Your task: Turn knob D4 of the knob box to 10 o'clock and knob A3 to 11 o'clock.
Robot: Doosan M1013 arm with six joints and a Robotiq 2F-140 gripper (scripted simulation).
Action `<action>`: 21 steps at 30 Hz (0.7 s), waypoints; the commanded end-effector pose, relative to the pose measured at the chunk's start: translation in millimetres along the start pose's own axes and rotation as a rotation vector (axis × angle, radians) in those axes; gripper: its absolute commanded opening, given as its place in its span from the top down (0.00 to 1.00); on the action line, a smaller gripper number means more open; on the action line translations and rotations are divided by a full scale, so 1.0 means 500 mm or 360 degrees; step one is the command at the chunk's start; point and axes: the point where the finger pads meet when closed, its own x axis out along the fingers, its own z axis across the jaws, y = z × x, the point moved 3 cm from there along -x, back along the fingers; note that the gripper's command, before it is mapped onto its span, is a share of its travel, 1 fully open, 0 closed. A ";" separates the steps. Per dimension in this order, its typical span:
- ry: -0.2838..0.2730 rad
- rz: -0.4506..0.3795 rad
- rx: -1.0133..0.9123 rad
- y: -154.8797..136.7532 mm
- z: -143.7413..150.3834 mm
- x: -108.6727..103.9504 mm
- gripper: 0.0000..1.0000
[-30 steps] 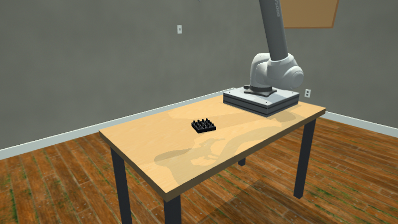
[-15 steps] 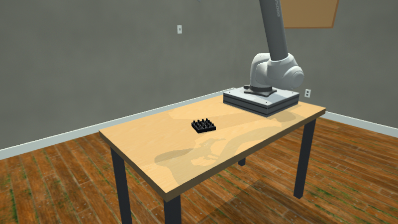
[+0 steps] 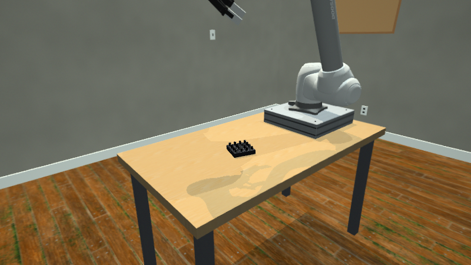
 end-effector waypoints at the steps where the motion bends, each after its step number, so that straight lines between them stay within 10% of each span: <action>1: -0.0040 -0.0057 0.0239 -0.038 0.034 0.042 0.00; 21: -0.0240 -0.0288 0.1161 -0.203 0.141 0.214 0.00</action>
